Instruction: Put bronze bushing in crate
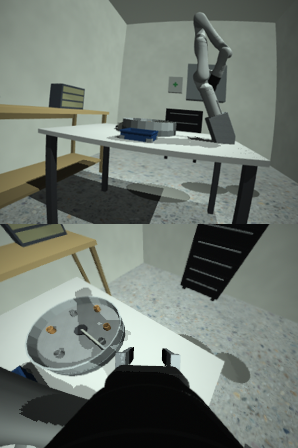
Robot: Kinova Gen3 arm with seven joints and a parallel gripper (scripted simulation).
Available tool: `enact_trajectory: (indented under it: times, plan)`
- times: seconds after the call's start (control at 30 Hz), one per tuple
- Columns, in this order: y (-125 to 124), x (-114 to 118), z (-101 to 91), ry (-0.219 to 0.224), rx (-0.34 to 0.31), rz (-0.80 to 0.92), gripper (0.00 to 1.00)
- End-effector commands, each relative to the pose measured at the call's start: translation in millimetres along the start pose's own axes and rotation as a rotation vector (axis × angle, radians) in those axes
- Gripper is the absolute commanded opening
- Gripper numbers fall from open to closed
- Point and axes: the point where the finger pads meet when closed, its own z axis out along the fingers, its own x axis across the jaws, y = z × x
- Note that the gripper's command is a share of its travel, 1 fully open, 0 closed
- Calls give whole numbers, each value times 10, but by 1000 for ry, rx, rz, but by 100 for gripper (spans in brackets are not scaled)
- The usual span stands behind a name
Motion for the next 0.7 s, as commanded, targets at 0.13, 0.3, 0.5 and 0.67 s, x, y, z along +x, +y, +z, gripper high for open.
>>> enact_trajectory:
  times: [0.13, 0.3, 0.5, 0.67]
  plan:
    - [-120, -540, -78, 4, 0, 0, 100]
    - [-120, -540, -78, 4, 0, 0, 100]
    - [-23, -102, -17, 2, 0, 0, 100]
    - [-121, -546, -79, 2, 0, 0, 100]
